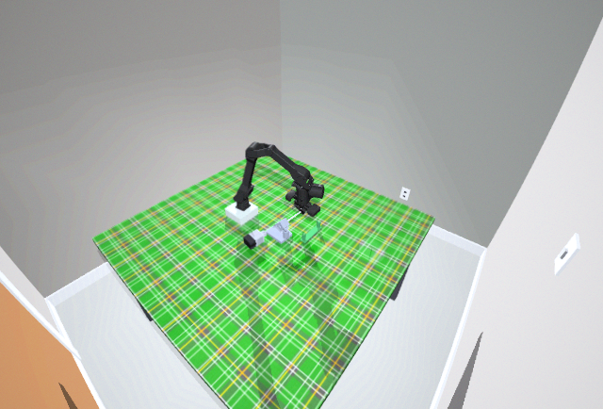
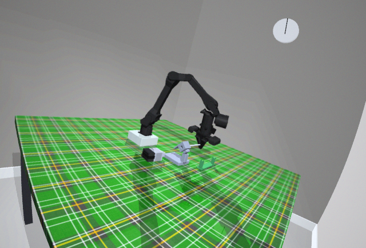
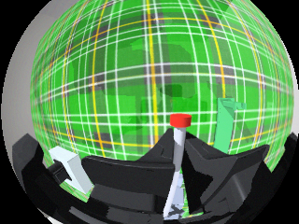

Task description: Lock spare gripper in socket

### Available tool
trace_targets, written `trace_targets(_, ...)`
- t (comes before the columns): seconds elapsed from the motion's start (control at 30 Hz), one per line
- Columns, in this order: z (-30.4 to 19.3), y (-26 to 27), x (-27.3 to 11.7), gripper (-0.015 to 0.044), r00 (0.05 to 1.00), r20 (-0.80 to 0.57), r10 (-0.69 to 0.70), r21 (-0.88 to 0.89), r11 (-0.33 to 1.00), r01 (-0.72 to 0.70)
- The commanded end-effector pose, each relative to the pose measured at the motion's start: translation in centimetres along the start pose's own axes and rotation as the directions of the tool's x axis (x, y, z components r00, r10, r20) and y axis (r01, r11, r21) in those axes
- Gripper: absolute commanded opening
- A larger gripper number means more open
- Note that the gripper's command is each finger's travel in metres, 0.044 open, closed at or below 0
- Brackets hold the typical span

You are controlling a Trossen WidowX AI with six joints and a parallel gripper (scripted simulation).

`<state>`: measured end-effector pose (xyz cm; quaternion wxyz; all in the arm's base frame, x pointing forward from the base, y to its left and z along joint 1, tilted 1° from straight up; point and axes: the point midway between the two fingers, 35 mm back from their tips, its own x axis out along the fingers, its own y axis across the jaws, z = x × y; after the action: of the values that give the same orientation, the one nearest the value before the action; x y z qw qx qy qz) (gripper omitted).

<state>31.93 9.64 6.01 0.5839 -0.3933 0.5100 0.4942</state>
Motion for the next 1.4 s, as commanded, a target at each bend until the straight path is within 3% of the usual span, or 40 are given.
trace_targets(0.0, 0.4, -0.3, -0.3, 0.0000, 1.000, 0.008, -0.004, 0.002, 1.000, 0.004)
trace_targets(1.37, 2.9, -0.1, -0.5, 0.0000, 0.999, 0.001, 0.041, 0.009, 0.999, -0.041)
